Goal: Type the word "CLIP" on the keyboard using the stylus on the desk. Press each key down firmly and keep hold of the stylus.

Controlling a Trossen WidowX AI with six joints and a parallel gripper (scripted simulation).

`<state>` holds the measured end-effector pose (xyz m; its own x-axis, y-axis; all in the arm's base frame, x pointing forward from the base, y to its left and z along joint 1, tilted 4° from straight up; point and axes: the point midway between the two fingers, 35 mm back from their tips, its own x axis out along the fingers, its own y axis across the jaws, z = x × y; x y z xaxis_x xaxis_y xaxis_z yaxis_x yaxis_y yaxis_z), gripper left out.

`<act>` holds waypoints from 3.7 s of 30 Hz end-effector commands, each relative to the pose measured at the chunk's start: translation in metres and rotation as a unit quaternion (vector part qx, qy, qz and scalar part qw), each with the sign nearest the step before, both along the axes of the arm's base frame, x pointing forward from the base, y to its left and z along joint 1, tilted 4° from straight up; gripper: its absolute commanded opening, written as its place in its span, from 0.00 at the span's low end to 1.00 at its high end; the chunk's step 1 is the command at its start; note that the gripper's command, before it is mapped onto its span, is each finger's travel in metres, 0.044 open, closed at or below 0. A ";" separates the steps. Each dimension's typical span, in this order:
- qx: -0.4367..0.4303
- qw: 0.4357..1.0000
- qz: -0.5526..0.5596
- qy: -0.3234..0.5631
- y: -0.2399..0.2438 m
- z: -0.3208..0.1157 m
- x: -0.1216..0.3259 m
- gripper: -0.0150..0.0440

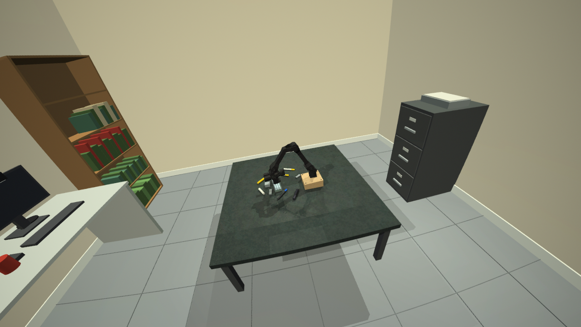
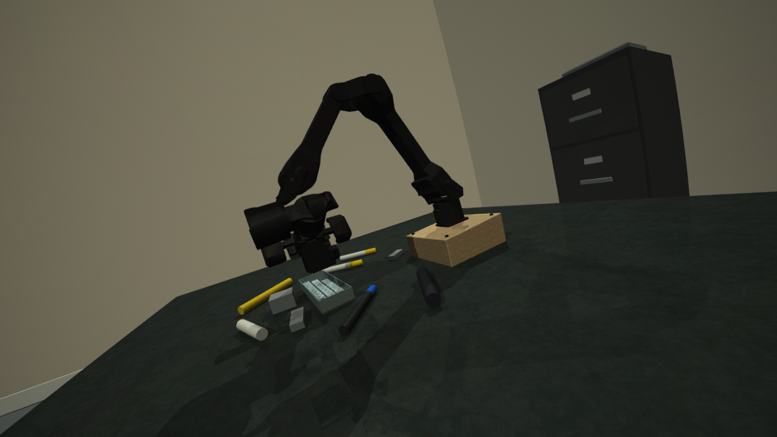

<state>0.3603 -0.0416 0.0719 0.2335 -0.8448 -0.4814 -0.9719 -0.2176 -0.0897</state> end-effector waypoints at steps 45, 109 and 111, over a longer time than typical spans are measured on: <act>-0.004 1.000 0.001 0.003 -0.002 -0.013 0.002 0.39; -0.003 1.000 0.001 0.003 -0.002 0.018 -0.001 0.39; -0.003 1.000 0.007 0.011 0.002 0.014 -0.002 0.39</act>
